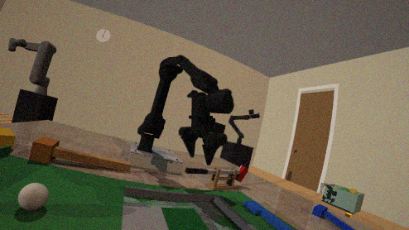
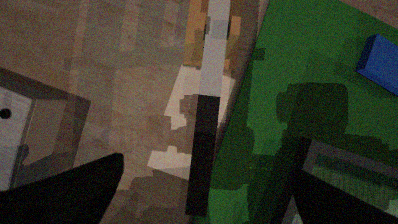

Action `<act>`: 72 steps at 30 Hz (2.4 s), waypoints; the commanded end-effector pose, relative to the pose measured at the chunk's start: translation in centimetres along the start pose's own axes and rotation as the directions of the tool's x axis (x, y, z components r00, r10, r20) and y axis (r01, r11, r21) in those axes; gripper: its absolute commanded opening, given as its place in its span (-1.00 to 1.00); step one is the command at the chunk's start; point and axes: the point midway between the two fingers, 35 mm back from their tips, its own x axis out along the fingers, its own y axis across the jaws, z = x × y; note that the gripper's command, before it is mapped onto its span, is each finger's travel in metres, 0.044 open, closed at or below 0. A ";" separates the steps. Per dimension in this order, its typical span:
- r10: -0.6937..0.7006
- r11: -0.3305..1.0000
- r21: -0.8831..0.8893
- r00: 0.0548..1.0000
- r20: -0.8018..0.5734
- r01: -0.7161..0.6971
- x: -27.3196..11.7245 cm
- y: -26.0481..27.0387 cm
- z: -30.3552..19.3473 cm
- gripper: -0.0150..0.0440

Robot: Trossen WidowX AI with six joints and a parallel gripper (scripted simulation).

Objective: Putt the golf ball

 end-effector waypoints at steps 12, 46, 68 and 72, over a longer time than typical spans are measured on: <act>0.006 1.000 0.017 1.000 0.002 -0.006 2.9 0.3 -0.9 1.00; 0.000 1.000 0.010 1.000 0.001 0.000 6.3 0.2 -1.9 0.47; 0.000 1.000 0.011 1.000 0.001 0.000 3.9 -0.2 -1.1 -0.49; 0.001 1.000 0.011 1.000 0.001 -0.001 1.4 -0.4 -0.5 -0.49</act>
